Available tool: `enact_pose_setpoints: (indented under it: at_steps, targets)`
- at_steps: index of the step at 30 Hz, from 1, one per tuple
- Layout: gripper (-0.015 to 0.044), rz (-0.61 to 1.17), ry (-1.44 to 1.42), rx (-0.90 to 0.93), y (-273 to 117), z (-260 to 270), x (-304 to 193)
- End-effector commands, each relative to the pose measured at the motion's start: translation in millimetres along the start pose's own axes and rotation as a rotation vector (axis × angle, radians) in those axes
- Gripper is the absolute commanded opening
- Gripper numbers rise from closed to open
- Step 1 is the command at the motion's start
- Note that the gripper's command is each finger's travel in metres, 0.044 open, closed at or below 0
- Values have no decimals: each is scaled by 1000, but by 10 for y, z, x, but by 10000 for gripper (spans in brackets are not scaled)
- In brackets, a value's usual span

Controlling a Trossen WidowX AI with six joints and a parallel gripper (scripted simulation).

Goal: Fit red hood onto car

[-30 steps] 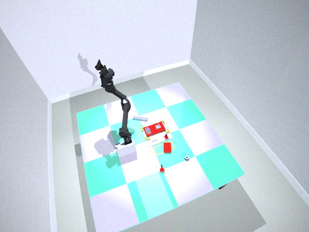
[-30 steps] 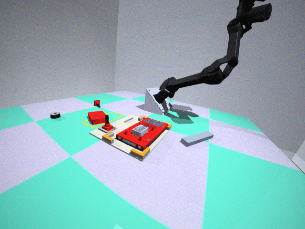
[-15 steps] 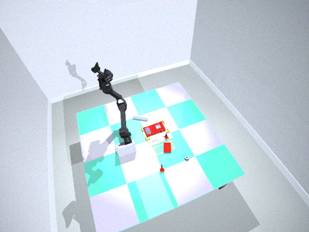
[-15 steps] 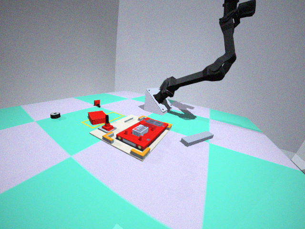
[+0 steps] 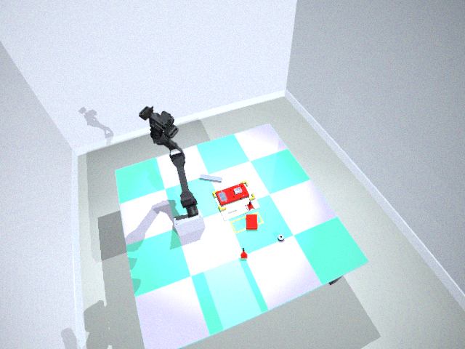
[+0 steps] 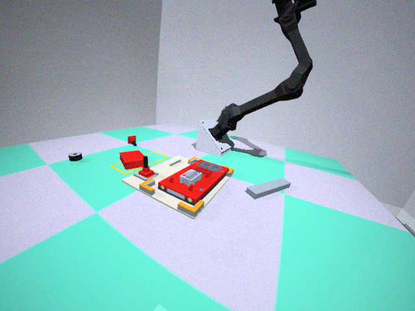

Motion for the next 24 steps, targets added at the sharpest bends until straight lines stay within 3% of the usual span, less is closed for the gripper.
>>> enact_pose_setpoints:
  at_steps: [1,14,24]
  targets:
    - [440,-12,34,107,205,329,-54]
    - [440,-89,88,408,674,1436,18]
    - [440,-195,61,761,840,2565,268]
Point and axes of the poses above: the point midway between the two fingers, 35 mm back from their tips, its own y axis out along the fingers, its own z axis across the jaws, x = y × z, the point moved 8 cm from there along -y, back along the fingers, and after that the axes turned 14 degrees about -y, right-handed, at the moved point
